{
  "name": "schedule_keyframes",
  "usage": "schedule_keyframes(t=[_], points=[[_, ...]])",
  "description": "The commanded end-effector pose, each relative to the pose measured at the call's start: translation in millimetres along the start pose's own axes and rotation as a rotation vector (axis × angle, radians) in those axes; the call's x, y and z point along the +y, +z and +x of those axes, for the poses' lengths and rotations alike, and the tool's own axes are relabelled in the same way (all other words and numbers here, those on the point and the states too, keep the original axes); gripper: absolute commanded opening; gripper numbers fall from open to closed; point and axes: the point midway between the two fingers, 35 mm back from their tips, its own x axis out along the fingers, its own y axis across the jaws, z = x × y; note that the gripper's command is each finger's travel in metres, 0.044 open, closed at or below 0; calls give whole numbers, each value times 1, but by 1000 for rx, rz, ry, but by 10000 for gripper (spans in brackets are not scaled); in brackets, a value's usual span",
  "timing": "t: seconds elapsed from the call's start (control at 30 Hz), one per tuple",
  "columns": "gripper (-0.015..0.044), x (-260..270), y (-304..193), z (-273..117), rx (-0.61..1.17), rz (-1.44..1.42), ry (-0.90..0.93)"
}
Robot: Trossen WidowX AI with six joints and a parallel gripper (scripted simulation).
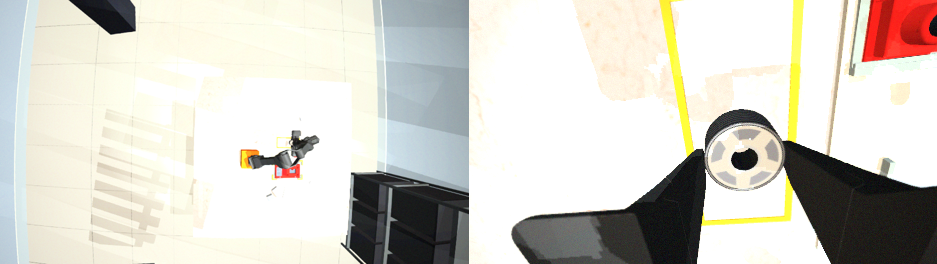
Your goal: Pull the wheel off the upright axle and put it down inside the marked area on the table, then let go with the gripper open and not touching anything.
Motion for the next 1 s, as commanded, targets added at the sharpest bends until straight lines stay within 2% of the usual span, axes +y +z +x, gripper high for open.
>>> schedule_keyframes(t=[0.0, 0.1, 0.27, 0.63, 0.67, 0.83, 0.97], points=[[0, -2, -6, 26, 16, 3, -10], [0, -3, -8, 39, 17, 3, -10], [0, -3, -8, 40, 17, 3, -10], [289, -2, -6, 34, 15, 0, -6], [300, -2, -6, 29, 15, 0, -6], [300, -2, -5, -16, 16, 2, -10], [300, -2, -6, -23, 16, 3, -10]])
